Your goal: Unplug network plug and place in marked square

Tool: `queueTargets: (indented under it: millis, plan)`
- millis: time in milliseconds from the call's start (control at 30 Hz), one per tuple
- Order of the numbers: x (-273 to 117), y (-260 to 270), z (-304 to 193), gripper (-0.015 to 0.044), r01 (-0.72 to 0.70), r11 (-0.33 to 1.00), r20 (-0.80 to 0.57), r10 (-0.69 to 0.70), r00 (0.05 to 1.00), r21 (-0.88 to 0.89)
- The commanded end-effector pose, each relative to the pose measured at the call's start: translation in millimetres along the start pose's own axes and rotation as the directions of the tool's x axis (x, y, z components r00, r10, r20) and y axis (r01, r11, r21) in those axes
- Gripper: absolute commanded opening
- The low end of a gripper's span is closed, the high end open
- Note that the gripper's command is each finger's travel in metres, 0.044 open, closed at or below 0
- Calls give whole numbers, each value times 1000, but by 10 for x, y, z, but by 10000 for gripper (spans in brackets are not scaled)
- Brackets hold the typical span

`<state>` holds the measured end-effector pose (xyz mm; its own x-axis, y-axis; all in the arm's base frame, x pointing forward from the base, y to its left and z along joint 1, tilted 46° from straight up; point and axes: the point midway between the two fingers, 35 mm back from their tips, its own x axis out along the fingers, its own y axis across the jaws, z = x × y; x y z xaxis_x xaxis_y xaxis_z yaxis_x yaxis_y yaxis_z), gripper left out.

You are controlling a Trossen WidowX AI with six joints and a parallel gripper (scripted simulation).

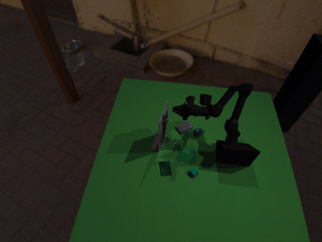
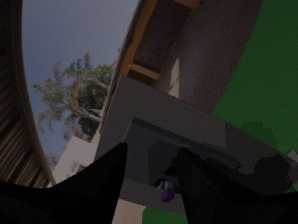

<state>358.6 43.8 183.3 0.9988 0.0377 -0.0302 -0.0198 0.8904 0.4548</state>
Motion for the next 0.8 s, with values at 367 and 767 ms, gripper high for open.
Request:
queueTargets:
  millis: [367, 767]
  plan:
    - [-143, -137, -578, 156, 20, 977, -28, -14, 1000, 212]
    - [-243, -189, -775, 156, 28, 954, -40, -17, 999, 300]
